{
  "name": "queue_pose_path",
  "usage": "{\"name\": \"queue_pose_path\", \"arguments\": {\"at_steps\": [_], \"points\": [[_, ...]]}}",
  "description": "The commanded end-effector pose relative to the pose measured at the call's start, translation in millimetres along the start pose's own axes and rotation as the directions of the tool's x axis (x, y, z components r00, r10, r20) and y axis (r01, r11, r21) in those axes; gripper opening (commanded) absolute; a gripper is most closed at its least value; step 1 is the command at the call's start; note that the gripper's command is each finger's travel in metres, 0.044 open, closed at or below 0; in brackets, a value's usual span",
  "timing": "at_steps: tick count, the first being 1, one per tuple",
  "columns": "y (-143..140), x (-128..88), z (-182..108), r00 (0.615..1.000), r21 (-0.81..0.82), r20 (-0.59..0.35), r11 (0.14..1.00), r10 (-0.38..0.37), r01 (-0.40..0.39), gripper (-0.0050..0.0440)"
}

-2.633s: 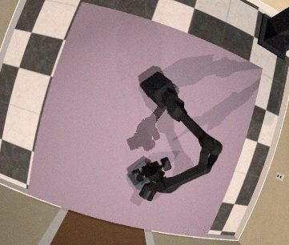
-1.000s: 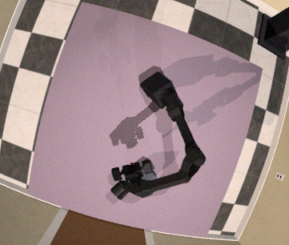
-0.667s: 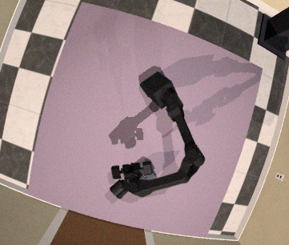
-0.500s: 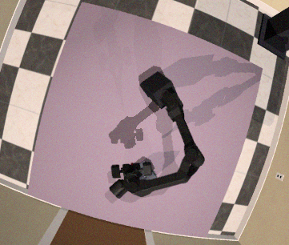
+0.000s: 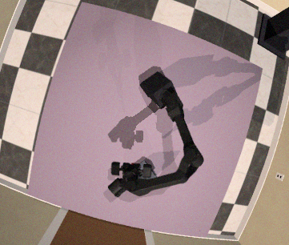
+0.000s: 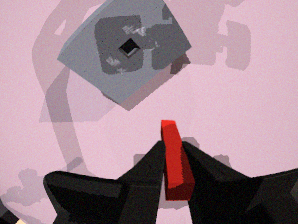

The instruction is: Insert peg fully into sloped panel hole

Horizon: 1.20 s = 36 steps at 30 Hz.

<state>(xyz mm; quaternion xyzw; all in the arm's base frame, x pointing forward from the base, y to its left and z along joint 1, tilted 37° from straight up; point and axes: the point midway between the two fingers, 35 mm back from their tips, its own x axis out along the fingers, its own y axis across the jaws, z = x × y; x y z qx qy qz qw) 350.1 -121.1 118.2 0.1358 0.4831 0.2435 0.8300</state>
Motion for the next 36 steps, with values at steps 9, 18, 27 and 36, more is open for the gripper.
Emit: {"name": "queue_pose_path", "arguments": {"at_steps": [9,18,27,36], "points": [[1.8,-3.9,2.8,0.999,0.111,0.028,0.994,0.017,-0.020,0.0000],[1.8,-3.3,2.5,0.998,0.202,0.041,0.978,0.037,-0.044,0.0000],[1.8,-2.8,2.2,0.997,0.292,0.054,0.954,0.056,-0.070,0.0000],[1.7,-2.4,1.9,0.995,0.368,0.066,0.925,0.073,-0.092,0.0000]]}}
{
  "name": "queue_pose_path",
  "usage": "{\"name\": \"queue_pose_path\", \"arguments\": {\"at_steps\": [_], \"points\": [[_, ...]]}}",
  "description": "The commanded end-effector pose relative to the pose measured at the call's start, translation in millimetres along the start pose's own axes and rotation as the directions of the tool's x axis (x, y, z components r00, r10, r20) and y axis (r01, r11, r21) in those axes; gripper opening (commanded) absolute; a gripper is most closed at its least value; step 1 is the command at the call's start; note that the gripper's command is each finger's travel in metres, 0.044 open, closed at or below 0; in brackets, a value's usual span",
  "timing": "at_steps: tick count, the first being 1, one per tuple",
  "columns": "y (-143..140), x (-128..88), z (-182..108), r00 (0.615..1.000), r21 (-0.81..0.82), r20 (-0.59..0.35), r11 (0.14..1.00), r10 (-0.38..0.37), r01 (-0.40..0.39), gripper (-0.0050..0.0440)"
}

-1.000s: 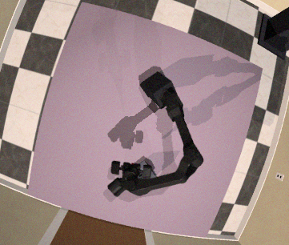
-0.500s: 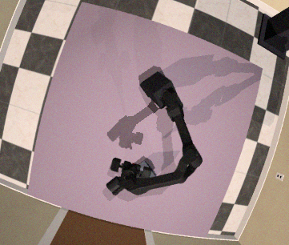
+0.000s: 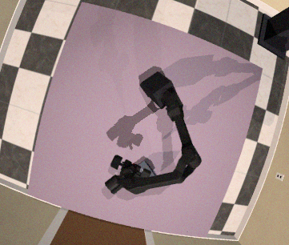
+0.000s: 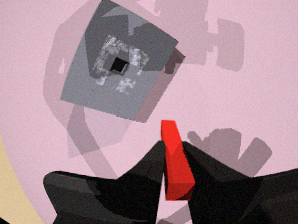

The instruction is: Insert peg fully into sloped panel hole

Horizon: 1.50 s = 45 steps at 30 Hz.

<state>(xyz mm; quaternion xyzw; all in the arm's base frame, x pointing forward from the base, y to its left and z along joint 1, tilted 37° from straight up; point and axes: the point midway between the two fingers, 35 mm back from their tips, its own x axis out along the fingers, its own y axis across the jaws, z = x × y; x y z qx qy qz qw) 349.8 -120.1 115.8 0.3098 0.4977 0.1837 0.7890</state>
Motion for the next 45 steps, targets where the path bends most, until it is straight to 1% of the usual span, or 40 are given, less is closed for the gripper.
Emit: {"name": "queue_pose_path", "arguments": {"at_steps": [1,15,21,32,34,45], "points": [[3.3,-4.3,2.6,1.000,0.024,0.016,1.000,0.004,-0.005,0.0000],[2.9,-3.8,2.3,0.999,0.185,0.028,0.981,0.044,-0.048,0.0000],[2.8,-3.8,2.3,0.998,0.231,0.032,0.971,0.055,-0.061,0.0000],[2.5,-3.7,2.2,0.995,0.353,0.044,0.931,0.085,-0.095,0.0000],[2.5,-3.7,2.2,0.995,0.353,0.044,0.931,0.085,-0.095,0.0000],[2.2,-3.7,2.3,0.992,0.468,0.056,0.874,0.115,-0.128,0.0000]]}}
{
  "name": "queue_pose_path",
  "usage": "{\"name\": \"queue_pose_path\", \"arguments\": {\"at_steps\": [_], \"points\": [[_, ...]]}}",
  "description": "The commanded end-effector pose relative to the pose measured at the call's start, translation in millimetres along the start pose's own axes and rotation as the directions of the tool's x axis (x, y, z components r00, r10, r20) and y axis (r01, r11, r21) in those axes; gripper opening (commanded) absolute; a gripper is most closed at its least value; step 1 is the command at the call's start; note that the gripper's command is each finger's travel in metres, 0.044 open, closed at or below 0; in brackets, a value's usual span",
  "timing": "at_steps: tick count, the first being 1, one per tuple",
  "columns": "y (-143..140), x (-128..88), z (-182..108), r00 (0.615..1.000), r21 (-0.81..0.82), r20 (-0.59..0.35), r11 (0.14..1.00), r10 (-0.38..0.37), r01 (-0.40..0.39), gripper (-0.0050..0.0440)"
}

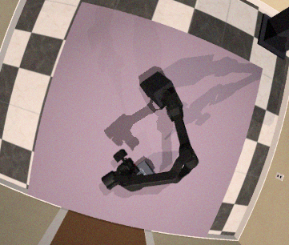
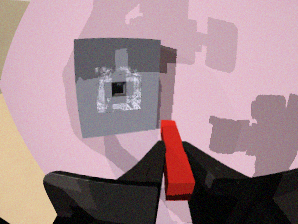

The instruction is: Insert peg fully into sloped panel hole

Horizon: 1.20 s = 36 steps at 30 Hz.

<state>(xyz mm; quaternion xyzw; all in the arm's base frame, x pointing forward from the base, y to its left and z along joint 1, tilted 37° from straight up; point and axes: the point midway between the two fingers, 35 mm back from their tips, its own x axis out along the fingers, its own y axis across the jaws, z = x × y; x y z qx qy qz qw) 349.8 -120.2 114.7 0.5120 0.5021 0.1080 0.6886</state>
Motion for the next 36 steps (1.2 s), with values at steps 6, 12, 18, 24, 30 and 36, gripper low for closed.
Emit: {"name": "queue_pose_path", "arguments": {"at_steps": [6,12,18,24,30,36], "points": [[4.2,-4.0,1.0,1.000,0.074,0.012,0.997,0.024,-0.024,0.0000],[4.1,-4.2,1.2,0.999,0.144,0.011,0.989,0.041,-0.043,0.0000],[3.9,-4.4,1.4,0.998,0.213,0.011,0.975,0.059,-0.060,0.0000],[3.8,-4.6,1.5,0.997,0.259,0.012,0.963,0.071,-0.072,0.0000],[3.7,-4.8,1.8,0.996,0.326,0.012,0.941,0.089,-0.088,0.0000],[3.6,-5.2,2.1,0.994,0.392,0.013,0.914,0.107,-0.103,0.0000]]}}
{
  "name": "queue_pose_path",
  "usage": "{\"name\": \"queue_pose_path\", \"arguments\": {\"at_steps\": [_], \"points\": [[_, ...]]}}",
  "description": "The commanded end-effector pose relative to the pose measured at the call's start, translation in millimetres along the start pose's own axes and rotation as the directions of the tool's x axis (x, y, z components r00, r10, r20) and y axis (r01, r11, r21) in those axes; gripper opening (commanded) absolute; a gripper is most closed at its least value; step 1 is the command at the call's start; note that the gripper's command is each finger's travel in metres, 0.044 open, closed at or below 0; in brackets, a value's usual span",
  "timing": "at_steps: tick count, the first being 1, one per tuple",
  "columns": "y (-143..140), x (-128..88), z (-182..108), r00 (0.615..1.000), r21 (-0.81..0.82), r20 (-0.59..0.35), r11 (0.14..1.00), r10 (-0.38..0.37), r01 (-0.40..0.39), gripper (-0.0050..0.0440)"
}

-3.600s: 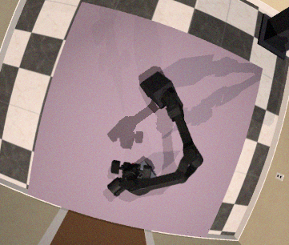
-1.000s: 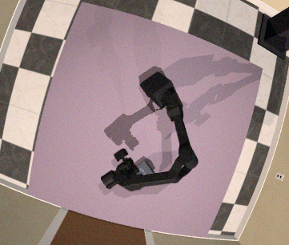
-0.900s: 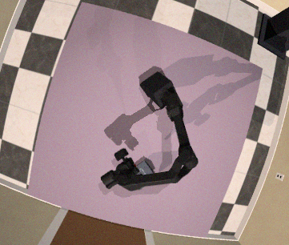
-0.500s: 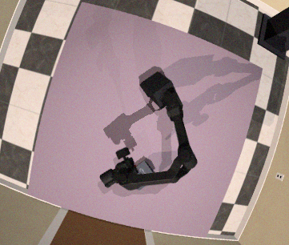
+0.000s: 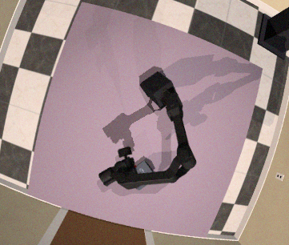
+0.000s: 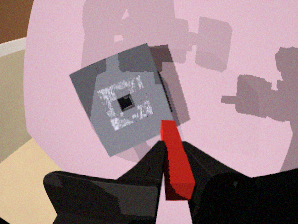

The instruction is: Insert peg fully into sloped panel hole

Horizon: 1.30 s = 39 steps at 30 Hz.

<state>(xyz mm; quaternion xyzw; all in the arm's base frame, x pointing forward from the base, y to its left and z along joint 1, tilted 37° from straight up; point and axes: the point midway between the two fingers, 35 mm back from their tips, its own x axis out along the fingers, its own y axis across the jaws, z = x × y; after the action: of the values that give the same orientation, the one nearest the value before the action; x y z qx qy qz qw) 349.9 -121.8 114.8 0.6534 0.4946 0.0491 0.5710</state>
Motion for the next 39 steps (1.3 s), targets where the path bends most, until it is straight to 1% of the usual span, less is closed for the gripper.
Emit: {"name": "queue_pose_path", "arguments": {"at_steps": [1,4,19,21,36,39], "points": [[4.6,-3.7,-0.7,1.000,0.039,0.006,0.999,0.018,-0.018,0.0000],[4.6,-3.8,-0.6,1.000,0.051,0.005,0.998,0.021,-0.021,0.0000],[4.7,-4.9,0.3,0.998,0.225,-0.007,0.972,0.064,-0.061,0.0000],[4.7,-4.9,0.3,0.998,0.225,-0.007,0.972,0.064,-0.061,0.0000],[4.9,-6.4,1.4,0.994,0.393,-0.017,0.915,0.108,-0.093,0.0000],[4.9,-6.3,1.4,0.994,0.394,-0.017,0.915,0.108,-0.093,0.0000]]}}
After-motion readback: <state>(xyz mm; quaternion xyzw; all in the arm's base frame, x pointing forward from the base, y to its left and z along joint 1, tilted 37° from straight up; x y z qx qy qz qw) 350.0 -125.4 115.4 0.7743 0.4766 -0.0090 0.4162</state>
